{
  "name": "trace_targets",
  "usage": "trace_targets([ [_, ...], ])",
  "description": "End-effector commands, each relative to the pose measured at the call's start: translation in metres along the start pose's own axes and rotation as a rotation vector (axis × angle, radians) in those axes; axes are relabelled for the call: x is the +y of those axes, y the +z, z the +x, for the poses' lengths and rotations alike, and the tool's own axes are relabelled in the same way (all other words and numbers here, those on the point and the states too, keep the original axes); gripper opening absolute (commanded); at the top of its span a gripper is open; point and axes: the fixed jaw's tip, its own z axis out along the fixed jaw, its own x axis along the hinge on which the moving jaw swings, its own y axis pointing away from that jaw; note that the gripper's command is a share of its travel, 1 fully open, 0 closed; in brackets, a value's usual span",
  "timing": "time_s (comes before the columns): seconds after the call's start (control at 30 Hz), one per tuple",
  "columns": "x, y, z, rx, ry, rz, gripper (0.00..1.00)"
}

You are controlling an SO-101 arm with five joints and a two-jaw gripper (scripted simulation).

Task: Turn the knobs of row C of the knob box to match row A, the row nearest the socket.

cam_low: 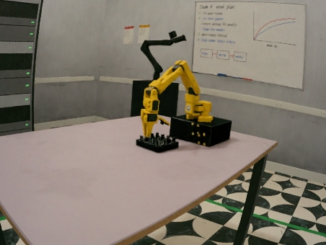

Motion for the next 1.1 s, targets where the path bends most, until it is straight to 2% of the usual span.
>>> trace_targets([
  [0.0,0.0019,0.0032,-0.0042,-0.017,-0.065,-0.008,0.01],
  [1.07,0.0010,0.0033,-0.0016,-0.019,-0.554,-0.004,0.01],
])
